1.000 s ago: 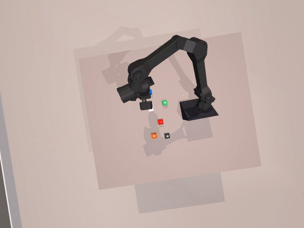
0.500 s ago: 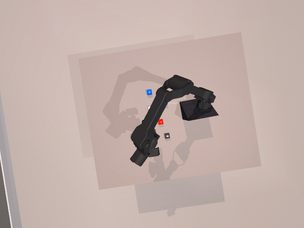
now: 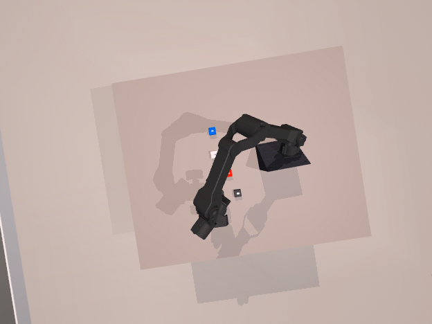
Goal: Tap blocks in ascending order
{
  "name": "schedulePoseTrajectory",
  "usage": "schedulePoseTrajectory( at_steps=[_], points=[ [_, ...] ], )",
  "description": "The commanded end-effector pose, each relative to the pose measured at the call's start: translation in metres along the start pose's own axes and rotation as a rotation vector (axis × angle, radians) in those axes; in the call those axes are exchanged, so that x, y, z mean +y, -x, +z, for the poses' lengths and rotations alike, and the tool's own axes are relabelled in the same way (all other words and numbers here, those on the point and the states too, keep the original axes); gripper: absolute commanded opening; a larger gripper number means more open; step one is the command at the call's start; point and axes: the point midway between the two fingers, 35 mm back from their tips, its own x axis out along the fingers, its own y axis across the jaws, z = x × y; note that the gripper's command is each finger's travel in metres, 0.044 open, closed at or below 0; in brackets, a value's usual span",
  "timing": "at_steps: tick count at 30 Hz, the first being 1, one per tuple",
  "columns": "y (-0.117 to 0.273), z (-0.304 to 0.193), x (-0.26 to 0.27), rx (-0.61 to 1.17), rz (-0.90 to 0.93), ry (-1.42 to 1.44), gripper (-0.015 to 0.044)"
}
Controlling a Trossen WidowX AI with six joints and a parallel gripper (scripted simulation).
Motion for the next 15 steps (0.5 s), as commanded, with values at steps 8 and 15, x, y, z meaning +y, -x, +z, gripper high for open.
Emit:
schedulePoseTrajectory(
  at_steps=[8, 15],
  points=[
    [-0.04, -0.007, -0.004, 0.018, -0.02, 0.012, 0.002],
    [-0.051, -0.007, -0.004, 0.018, -0.02, 0.012, 0.002]
  ],
)
